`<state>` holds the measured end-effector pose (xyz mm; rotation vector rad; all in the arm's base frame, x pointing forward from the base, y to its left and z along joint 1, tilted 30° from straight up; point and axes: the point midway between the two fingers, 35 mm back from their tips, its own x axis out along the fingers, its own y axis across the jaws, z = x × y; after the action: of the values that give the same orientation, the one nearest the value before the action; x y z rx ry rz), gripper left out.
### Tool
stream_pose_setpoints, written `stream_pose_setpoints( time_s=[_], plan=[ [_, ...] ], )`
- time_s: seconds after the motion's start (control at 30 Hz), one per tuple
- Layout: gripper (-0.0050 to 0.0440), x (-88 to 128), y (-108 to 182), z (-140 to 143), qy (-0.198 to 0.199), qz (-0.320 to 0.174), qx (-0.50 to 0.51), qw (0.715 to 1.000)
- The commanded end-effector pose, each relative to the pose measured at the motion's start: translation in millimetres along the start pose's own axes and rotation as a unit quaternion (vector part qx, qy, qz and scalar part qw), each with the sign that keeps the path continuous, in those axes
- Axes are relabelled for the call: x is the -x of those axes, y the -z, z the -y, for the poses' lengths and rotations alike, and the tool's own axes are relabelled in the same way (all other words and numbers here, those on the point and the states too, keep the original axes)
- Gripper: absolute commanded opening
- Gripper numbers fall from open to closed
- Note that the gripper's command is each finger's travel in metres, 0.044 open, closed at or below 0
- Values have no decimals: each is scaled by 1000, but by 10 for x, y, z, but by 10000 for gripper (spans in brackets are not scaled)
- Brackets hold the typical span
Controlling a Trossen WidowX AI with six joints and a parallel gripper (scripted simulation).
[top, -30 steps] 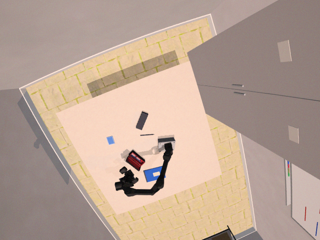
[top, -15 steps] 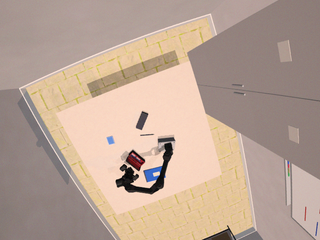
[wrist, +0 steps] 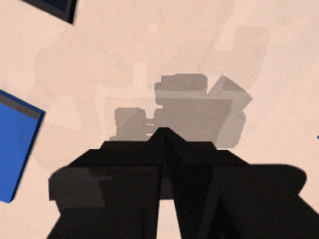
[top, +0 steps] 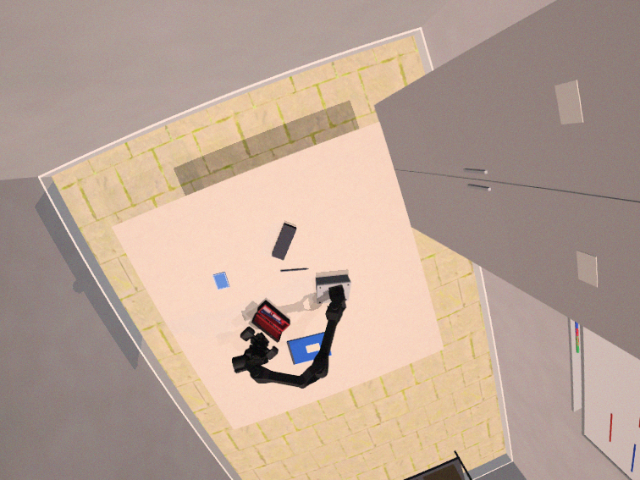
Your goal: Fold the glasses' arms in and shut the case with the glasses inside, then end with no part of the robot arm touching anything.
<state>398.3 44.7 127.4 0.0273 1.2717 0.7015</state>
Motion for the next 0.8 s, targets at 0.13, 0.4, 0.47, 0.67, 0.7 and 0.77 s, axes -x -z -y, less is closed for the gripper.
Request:
stream_pose_setpoints(
  time_s=[0.13,0.4,0.47,0.67,0.7,0.77],
  plan=[
    [0,53,67,-8,4,3,4,1000],
    [0,73,132,-7,4,3,4,1000],
    [0,81,158,-7,4,3,4,1000],
    [0,109,210,-7,4,3,4,1000],
    [0,113,216,-7,4,3,4,1000],
    [0,120,228,-7,4,3,4,1000]
  ],
)
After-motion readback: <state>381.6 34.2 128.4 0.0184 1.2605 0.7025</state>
